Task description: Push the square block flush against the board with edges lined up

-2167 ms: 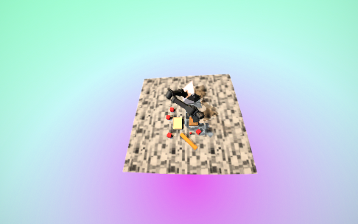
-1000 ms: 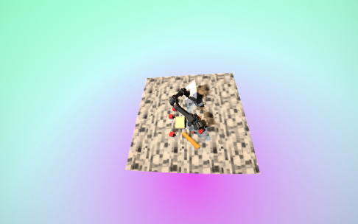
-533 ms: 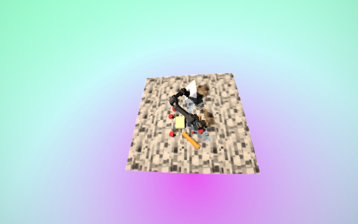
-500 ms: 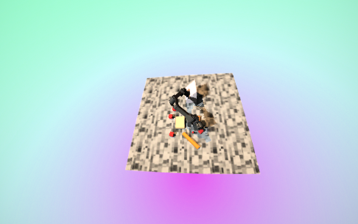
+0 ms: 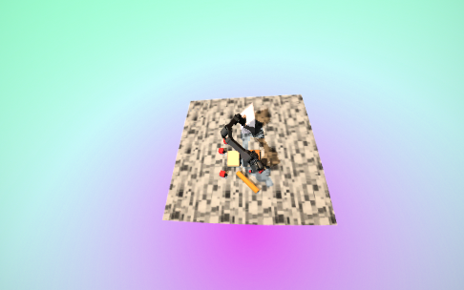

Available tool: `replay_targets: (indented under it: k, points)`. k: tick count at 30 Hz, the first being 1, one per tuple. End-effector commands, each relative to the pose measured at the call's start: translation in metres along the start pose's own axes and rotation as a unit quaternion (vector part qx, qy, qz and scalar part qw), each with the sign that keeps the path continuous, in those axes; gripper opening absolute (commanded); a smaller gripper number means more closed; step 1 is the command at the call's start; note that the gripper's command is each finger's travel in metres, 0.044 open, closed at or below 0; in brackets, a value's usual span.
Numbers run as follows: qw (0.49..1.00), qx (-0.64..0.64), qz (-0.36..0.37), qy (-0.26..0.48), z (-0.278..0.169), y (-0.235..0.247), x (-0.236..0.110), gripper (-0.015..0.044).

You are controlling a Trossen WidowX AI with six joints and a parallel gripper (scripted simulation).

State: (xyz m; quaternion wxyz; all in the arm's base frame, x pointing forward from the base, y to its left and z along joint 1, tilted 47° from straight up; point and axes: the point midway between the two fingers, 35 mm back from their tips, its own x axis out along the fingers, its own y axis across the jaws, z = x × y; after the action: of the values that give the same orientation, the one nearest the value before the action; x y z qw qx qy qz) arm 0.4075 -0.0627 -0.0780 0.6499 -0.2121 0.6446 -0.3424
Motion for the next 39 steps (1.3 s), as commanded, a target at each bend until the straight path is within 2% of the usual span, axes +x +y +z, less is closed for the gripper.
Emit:
replay_targets:
  k: [1,5,10,19,29,39]
  points:
    - [1.000,-0.004,-0.003,0.002,0.006,0.001,0.003,0.0000]
    - [1.000,-0.004,-0.003,0.002,0.012,0.001,0.003,0.0000]
    - [1.000,-0.004,-0.001,0.002,0.008,0.001,-0.049,0.0000]
    - [1.000,-0.015,-0.001,0.002,0.007,0.002,-0.053,0.0000]
    - [0.983,-0.183,0.002,0.002,-0.014,0.023,-0.054,0.0000]
    - [0.937,-0.349,0.004,0.001,-0.037,0.042,-0.055,0.0000]
